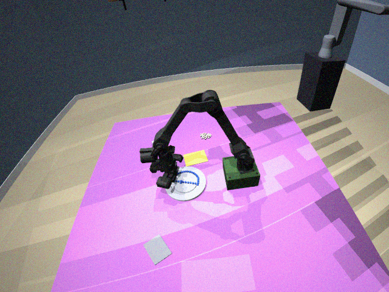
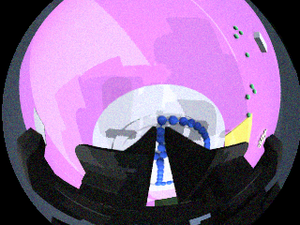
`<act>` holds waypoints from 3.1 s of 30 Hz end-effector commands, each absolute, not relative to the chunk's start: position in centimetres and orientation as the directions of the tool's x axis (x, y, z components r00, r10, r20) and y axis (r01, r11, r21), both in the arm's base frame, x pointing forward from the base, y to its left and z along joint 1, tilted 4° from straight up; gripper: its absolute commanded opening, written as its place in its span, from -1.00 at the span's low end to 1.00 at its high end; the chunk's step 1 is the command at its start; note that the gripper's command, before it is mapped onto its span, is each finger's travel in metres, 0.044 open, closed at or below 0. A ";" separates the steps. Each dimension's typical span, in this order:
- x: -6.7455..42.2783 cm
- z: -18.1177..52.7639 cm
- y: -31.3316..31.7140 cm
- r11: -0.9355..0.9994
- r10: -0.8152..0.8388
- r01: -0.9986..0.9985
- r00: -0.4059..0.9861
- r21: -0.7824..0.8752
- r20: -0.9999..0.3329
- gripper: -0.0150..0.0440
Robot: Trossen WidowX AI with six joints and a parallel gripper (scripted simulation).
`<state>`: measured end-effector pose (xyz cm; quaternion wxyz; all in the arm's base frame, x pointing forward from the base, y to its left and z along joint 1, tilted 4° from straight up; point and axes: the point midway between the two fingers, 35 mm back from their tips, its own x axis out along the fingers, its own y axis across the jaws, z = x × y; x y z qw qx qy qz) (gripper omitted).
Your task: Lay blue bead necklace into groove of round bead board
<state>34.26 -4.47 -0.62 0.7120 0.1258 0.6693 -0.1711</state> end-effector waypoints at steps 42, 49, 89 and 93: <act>35.4 -0.2 -3.8 0.912 -0.073 0.407 0.048 -0.047 -0.996 0.93; 35.4 -0.1 -3.9 0.912 -0.073 0.407 0.048 -0.048 -0.996 1.00; 23.9 2.1 -0.7 0.882 -0.070 0.469 0.038 -0.044 -0.997 -0.08; 23.9 2.1 -0.7 0.882 -0.070 0.469 0.038 -0.044 -0.997 -0.08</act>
